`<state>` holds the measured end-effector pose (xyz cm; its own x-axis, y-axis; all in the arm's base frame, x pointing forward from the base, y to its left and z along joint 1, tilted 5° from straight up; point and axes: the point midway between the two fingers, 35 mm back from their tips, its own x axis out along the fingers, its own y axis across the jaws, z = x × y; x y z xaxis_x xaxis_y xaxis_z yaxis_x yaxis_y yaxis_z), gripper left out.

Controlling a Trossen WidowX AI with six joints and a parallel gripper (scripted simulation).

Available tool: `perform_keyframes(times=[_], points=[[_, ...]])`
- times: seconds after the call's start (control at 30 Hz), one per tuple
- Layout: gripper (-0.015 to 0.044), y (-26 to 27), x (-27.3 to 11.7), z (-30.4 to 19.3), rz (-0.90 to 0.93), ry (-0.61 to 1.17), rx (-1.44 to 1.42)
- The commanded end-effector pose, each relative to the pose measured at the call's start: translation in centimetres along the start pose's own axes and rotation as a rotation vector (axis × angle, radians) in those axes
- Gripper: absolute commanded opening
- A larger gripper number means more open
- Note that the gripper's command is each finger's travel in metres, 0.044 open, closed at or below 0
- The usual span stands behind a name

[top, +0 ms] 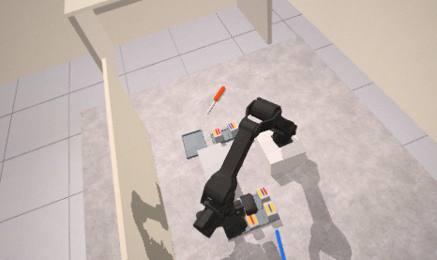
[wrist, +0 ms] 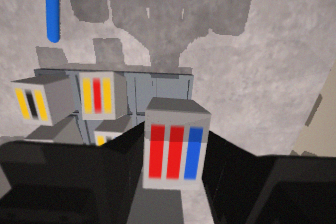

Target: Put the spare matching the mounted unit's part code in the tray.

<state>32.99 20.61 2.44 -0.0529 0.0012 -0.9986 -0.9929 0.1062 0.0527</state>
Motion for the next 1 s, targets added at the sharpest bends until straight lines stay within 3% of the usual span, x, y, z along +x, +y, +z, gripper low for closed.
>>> perform_keyframes(times=[0.0,0.43,0.63,0.97], points=[[0.0,-0.3,-1.5,0.3,-0.008,-0.008,-0.001],[0.0,-0.3,-7.5,0.5,-0.004,-0.009,-0.005],[0.0,-0.6,-7.6,0.2,-0.004,-0.009,-0.005],[0.0,-4.2,-8.0,-5.7,-0.03,-0.007,0.012]])
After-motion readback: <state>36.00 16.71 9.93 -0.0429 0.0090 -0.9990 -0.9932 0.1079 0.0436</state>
